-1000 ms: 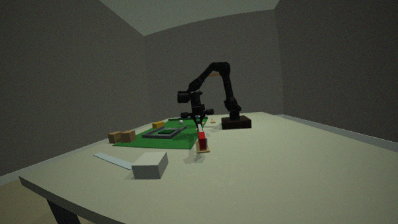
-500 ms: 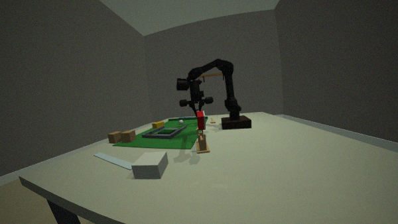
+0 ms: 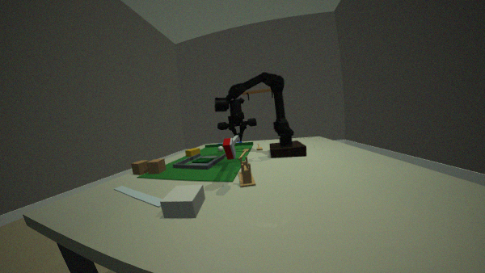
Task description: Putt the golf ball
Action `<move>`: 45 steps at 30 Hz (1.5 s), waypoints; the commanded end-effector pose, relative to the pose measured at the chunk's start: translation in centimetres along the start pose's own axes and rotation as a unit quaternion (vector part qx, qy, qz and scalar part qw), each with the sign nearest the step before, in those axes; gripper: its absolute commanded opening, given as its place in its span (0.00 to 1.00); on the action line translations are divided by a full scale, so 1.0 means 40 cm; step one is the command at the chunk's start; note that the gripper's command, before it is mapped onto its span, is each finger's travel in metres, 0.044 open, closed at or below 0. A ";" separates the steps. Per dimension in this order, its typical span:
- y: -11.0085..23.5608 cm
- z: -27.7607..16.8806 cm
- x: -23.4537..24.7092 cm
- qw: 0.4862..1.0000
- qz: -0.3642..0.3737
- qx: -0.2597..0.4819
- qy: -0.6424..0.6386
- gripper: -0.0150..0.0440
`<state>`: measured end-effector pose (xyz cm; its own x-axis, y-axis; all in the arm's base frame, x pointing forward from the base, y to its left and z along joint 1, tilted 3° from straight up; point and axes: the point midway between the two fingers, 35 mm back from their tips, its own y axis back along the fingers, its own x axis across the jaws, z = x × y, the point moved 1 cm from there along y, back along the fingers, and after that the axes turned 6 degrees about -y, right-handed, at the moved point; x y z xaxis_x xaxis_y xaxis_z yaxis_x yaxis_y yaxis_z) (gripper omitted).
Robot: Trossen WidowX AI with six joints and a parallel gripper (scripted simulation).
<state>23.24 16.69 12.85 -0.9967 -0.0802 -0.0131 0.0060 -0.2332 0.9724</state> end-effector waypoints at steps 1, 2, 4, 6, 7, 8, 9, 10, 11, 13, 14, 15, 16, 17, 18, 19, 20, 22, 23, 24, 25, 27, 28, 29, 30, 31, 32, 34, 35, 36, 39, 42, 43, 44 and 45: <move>0.019 -0.040 -0.036 0.998 -0.013 0.002 -0.056 0.25; 0.022 -0.051 -0.043 0.997 -0.015 0.003 -0.070 0.25; 0.029 -0.074 -0.056 0.995 -0.020 0.004 -0.096 0.25; 0.036 -0.097 -0.069 0.992 -0.024 0.006 -0.123 0.25; 0.039 -0.108 -0.074 0.990 -0.026 0.007 -0.136 0.25; 0.043 -0.120 -0.080 0.988 -0.028 0.007 -0.150 0.25; 0.047 -0.133 -0.085 0.987 -0.031 0.010 -0.159 0.25; 0.051 -0.146 -0.090 0.985 -0.034 0.013 -0.168 0.25; 0.056 -0.160 -0.094 0.983 -0.036 0.016 -0.177 0.25; 0.064 -0.187 -0.102 0.980 -0.041 0.021 -0.195 0.25; 0.069 -0.199 -0.105 0.978 -0.043 0.024 -0.203 0.25; 0.072 -0.209 -0.108 0.976 -0.045 0.026 -0.210 0.25; 0.075 -0.217 -0.110 0.975 -0.046 0.027 -0.215 0.25; 0.078 -0.227 -0.112 0.973 -0.048 0.029 -0.223 0.25; 0.081 -0.238 -0.115 0.971 -0.050 0.030 -0.233 0.25; 0.085 -0.250 -0.118 0.968 -0.051 0.031 -0.245 0.25; 0.089 -0.263 -0.122 0.964 -0.053 0.032 -0.258 0.25; 0.097 -0.288 -0.127 0.957 -0.057 0.034 -0.284 0.25; 0.101 -0.302 -0.130 0.953 -0.059 0.035 -0.297 0.25; 0.105 -0.315 -0.132 0.948 -0.061 0.036 -0.309 0.25; 0.109 -0.328 -0.134 0.944 -0.062 0.037 -0.322 0.25; 0.118 -0.355 -0.137 0.935 -0.066 0.039 -0.347 0.25; 0.122 -0.368 -0.138 0.930 -0.068 0.040 -0.360 0.25; 0.125 -0.381 -0.140 0.925 -0.070 0.040 -0.370 0.25; 0.129 -0.394 -0.141 0.921 -0.073 0.041 -0.381 0.25; 0.133 -0.408 -0.141 0.916 -0.076 0.041 -0.391 0.25; 0.136 -0.421 -0.142 0.912 -0.078 0.042 -0.401 0.25; 0.144 -0.448 -0.142 0.902 -0.084 0.043 -0.422 0.25; 0.147 -0.462 -0.142 0.897 -0.086 0.043 -0.432 0.25; 0.151 -0.475 -0.141 0.891 -0.089 0.044 -0.442 0.25; 0.161 -0.509 -0.138 0.877 -0.094 0.045 -0.469 0.25; 0.174 -0.549 -0.132 0.856 -0.098 0.047 -0.505 0.25; 0.178 -0.562 -0.129 0.849 -0.099 0.048 -0.517 0.25; 0.182 -0.575 -0.126 0.841 -0.100 0.049 -0.529 0.25; 0.187 -0.589 -0.123 0.833 -0.101 0.049 -0.541 0.25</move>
<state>29.97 -5.48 14.23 -0.5498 0.8353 -0.0068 -0.1148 -0.0675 0.9911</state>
